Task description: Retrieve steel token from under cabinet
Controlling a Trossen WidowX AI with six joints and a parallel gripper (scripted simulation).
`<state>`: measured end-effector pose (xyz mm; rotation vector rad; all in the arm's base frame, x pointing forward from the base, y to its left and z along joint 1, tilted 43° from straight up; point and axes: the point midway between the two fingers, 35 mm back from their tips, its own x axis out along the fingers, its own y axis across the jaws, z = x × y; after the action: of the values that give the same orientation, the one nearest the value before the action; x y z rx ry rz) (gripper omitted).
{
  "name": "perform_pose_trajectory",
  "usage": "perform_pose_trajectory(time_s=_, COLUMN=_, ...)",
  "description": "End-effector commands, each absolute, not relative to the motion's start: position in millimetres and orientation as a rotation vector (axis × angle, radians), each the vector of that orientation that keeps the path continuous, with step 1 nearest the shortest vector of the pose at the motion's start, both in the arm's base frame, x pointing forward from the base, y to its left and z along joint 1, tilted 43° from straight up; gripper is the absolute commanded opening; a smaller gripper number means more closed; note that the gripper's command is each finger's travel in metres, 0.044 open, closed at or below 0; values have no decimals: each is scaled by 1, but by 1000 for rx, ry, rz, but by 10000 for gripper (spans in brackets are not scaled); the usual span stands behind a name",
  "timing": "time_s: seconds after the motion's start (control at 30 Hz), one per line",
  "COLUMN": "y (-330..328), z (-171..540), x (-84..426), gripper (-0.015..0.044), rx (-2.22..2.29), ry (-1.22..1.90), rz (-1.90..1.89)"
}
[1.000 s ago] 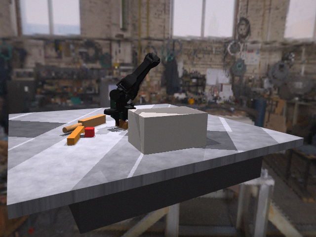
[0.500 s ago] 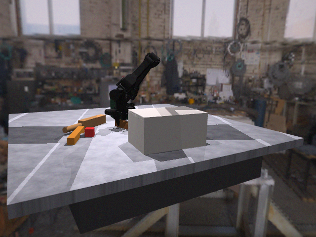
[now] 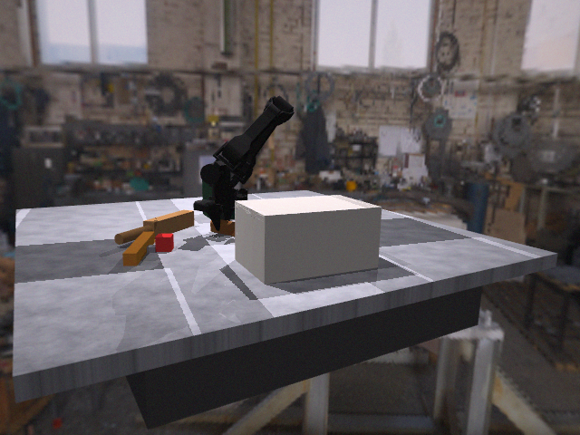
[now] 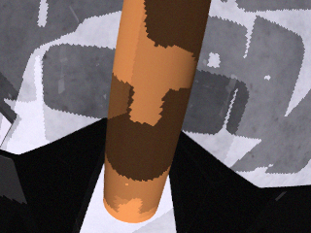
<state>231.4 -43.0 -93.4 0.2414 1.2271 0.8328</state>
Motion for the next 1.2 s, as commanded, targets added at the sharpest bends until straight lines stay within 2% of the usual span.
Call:
perform_pose_trajectory(time_s=0.0, y=-44, z=-92, x=233, gripper=0, rx=206, ry=1207, rz=855)
perform_pose_trajectory(time_s=1.17, y=-19, z=-66, x=253, gripper=0, rx=176, ry=1188, rz=879)
